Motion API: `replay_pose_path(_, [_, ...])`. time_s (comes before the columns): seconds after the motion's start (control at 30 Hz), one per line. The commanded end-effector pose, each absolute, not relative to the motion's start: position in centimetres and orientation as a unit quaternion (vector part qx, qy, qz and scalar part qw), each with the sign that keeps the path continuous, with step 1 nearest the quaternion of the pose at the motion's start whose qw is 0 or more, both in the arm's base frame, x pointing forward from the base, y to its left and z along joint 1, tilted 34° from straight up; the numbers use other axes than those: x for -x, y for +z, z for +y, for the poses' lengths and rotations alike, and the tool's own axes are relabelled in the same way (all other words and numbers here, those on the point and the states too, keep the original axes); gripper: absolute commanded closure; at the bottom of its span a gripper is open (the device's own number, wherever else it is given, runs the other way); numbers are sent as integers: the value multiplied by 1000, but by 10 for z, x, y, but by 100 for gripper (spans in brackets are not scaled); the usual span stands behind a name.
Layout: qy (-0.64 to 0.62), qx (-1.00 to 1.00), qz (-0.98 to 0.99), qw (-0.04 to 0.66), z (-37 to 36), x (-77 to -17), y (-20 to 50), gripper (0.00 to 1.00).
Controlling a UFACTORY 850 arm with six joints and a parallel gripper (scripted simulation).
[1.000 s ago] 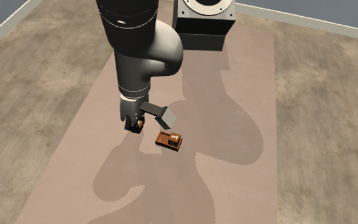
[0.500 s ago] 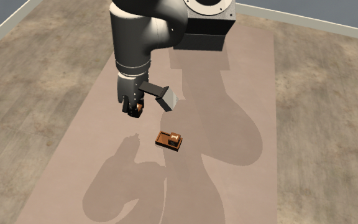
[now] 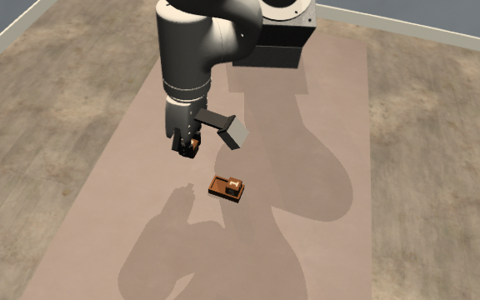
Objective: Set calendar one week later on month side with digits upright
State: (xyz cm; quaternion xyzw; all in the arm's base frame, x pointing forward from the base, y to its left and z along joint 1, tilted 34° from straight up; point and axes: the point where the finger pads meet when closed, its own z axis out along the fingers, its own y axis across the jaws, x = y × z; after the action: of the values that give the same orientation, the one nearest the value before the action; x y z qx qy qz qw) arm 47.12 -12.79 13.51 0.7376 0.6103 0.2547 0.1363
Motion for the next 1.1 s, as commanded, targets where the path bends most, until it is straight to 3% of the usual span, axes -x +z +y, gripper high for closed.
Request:
replay_pose_path(0.0, [254,-737,611,138,-77,-475,153,73])
replay_pose_path(1.07, [255,-737,611,138,-56,-485,141,73])
